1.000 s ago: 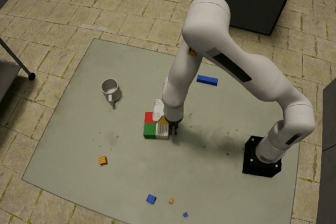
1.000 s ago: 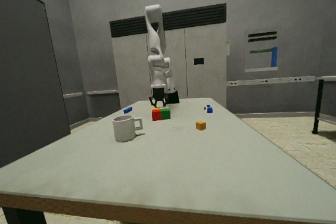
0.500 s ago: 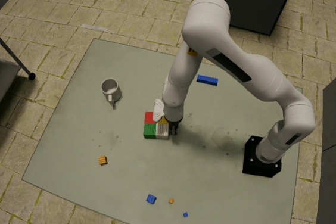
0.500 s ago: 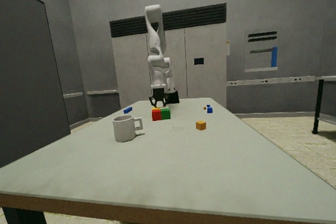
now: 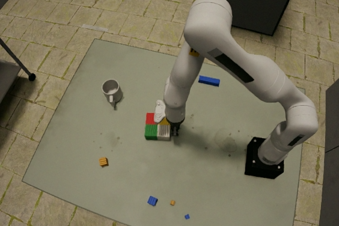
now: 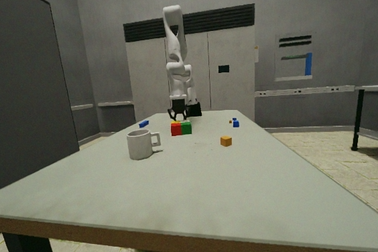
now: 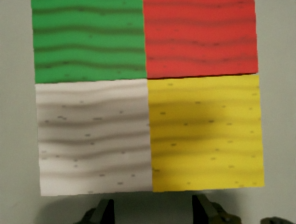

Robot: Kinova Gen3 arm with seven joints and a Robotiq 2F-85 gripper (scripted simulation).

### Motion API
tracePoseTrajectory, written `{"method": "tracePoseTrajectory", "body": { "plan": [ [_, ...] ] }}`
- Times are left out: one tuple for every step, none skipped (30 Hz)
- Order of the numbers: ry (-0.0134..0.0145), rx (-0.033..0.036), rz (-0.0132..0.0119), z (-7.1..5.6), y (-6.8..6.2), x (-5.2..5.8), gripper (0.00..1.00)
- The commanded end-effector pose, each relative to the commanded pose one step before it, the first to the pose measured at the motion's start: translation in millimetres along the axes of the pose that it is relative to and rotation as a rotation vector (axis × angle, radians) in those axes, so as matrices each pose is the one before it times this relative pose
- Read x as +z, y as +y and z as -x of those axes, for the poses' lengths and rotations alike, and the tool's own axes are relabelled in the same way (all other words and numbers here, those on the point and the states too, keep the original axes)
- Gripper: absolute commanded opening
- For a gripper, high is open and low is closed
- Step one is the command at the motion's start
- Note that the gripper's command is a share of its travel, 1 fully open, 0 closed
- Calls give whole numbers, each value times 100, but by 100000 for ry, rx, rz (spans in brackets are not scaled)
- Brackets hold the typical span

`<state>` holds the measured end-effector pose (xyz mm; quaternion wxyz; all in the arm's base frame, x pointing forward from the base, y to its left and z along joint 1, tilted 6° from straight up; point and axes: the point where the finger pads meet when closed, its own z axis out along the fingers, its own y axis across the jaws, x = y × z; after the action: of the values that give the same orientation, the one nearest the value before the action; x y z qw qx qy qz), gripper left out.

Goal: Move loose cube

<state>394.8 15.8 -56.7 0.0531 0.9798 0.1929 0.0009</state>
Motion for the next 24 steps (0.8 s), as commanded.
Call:
{"method": "tracePoseTrajectory", "body": {
  "plan": [
    [155, 1, 26, -57, 10, -55, 55],
    [0, 0, 0, 0, 0, 0, 55],
    [0, 0, 0, 0, 0, 0, 55],
    [0, 0, 0, 0, 0, 0, 55],
    [0, 0, 0, 0, 0, 0, 55],
    [0, 0, 0, -2, 0, 0, 55],
    [0, 0, 0, -4, 0, 0, 55],
    [0, 0, 0, -8, 0, 0, 55],
    [0, 0, 0, -12, 0, 0, 55],
    [0, 0, 0, -17, 0, 0, 55],
    [0, 0, 0, -22, 0, 0, 55],
    [0, 0, 0, -27, 0, 0, 55],
    [0, 0, 0, -32, 0, 0, 55],
    [0, 0, 0, -37, 0, 0, 55],
    [0, 0, 0, -41, 0, 0, 55],
    [0, 0, 0, 0, 0, 0, 55],
    [0, 0, 0, 0, 0, 0, 55],
    [0, 0, 0, -45, 1, 0, 55],
    [0, 0, 0, -48, 1, 0, 55],
    [0, 0, 0, -50, 1, 0, 55],
    [0, 0, 1, -52, 1, 0, 55],
    [0, -1, 1, -53, 1, 0, 55],
    [0, 1, -1, -54, 1, 0, 55],
    [0, 1, -1, -53, 1, 0, 55]
  ]
}}
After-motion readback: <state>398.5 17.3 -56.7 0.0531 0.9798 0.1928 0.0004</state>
